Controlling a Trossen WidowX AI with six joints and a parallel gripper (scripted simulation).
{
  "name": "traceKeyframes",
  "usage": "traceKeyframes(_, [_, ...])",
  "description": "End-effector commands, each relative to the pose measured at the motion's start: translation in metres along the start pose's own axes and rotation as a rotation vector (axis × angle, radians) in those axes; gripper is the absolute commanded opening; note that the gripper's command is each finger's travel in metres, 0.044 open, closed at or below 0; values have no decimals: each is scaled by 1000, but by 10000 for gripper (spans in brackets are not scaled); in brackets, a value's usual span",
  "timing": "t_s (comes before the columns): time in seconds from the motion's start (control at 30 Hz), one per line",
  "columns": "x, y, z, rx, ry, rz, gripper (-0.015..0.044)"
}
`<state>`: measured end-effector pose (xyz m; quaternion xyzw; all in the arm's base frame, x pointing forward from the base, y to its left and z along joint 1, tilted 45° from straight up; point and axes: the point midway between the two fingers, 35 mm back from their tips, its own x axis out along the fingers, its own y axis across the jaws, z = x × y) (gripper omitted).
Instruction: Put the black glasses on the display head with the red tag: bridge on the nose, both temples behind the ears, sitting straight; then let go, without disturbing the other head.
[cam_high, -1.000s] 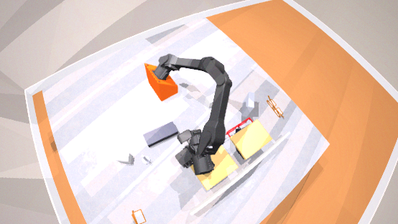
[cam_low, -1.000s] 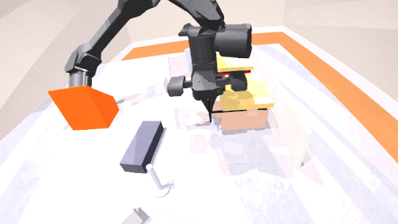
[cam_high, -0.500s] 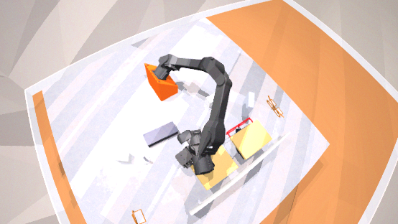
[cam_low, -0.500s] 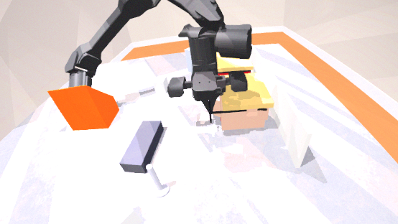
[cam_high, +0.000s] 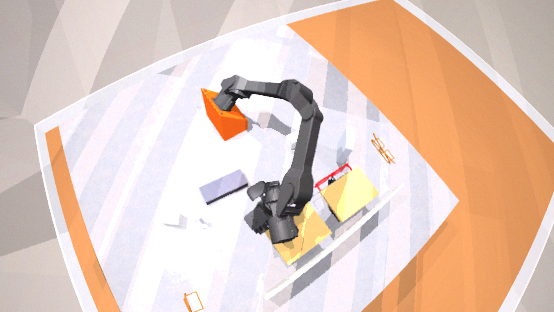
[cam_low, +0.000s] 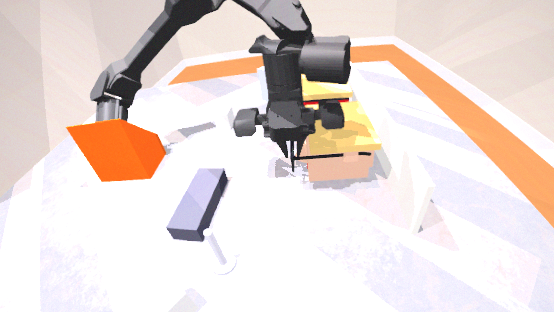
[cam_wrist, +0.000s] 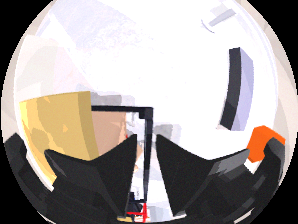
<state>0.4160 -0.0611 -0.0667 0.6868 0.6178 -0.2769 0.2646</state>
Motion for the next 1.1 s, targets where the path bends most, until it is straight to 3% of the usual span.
traceKeyframes(0.0, [0, 0, 0, 0, 0, 0, 107])
traceKeyframes(0.17, [-3, 0, 0, 0, -1, 0, 107])
traceKeyframes(0.33, [-33, -1, 0, 2, -8, 0, 107])
traceKeyframes(0.53, [-34, -2, 0, 2, -8, 0, 107])
traceKeyframes(1.07, [-51, -58, 1, 5, -9, -3, 107])
